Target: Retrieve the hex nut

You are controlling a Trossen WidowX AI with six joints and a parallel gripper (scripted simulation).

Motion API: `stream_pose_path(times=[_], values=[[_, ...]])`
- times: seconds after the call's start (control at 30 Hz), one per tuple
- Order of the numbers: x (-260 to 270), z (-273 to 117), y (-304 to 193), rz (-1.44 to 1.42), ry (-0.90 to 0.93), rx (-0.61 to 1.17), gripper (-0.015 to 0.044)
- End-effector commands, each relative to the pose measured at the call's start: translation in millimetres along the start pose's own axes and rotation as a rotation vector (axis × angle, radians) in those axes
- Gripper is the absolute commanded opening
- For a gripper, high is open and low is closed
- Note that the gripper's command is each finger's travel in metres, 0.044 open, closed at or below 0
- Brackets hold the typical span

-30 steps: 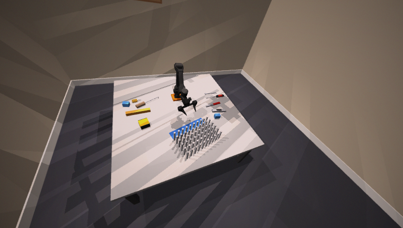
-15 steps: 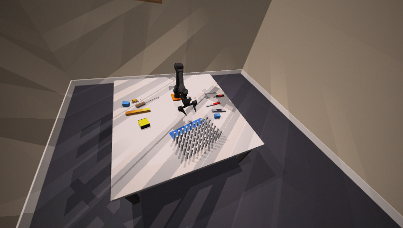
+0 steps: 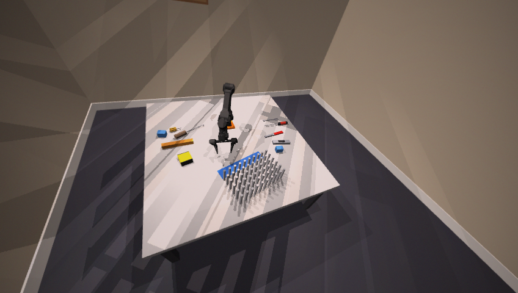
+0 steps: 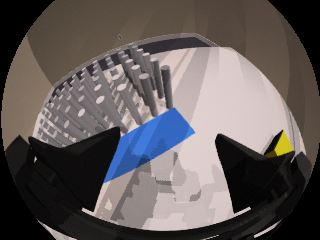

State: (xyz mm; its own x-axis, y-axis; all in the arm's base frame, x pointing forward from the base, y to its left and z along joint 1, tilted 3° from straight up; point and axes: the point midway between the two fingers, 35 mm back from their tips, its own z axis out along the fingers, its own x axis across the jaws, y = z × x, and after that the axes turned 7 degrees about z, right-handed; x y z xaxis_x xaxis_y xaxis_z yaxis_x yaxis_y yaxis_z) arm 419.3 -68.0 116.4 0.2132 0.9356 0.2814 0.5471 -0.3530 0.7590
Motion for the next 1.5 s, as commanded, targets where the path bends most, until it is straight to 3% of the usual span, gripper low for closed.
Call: stream_pose_path(times=[0.0,0.33,0.7,0.8,1.47], values=[[-64.3,1.2,11.7,0.046,-0.156,0.077,0.0440],[-239.0,-54.7,8.8,0.256,-0.496,0.358,0.0440],[-369.9,-197.2,-50.8,0.613,-0.667,0.696,0.0440],[-379.9,-218.9,-62.6,0.660,-0.671,0.746,0.0440],[-370.5,-216.7,-64.9,0.719,-0.696,0.727,0.0440]])
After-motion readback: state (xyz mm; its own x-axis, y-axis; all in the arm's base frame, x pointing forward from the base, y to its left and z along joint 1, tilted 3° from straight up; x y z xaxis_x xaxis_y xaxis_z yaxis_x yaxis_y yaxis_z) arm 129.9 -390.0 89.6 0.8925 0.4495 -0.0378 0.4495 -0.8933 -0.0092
